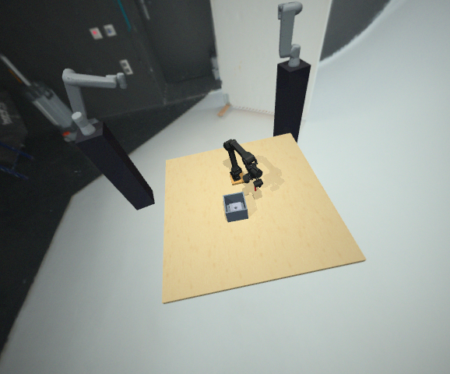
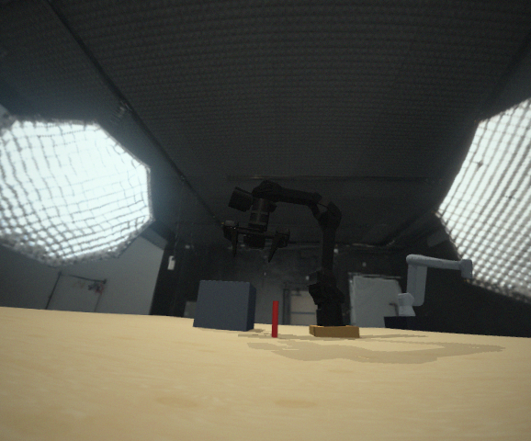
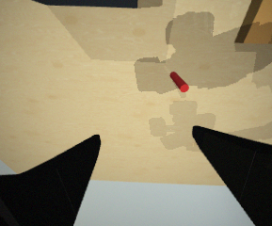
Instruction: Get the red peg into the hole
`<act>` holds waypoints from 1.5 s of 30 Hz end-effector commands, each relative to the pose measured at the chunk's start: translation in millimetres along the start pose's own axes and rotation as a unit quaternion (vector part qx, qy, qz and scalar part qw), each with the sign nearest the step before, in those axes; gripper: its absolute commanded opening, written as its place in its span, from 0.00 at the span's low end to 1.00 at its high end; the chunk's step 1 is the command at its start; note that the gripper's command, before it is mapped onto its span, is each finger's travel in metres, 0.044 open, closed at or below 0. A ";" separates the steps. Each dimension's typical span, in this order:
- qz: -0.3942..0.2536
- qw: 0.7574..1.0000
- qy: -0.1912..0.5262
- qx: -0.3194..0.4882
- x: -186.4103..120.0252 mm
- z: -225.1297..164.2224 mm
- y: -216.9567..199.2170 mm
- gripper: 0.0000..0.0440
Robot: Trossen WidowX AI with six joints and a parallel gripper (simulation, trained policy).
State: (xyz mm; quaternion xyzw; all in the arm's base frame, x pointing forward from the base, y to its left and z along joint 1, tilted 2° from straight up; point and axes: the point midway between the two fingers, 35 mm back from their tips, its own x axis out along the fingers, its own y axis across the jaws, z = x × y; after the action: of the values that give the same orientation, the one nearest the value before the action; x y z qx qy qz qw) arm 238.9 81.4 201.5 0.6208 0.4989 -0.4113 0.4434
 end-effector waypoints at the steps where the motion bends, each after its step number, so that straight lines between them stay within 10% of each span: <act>1: -0.031 0.999 -0.008 -0.021 13.1 -1.4 -13.7 1.00; 35: -0.161 0.981 -0.051 -0.093 116.2 36.6 -86.0 0.99; 45: -0.165 0.978 -0.055 -0.117 135.9 41.0 -86.7 0.53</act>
State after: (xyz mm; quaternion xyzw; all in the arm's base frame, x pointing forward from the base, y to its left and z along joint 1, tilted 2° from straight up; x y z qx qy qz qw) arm 174.6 87.2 54.5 0.4592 0.6105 -0.4501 0.4624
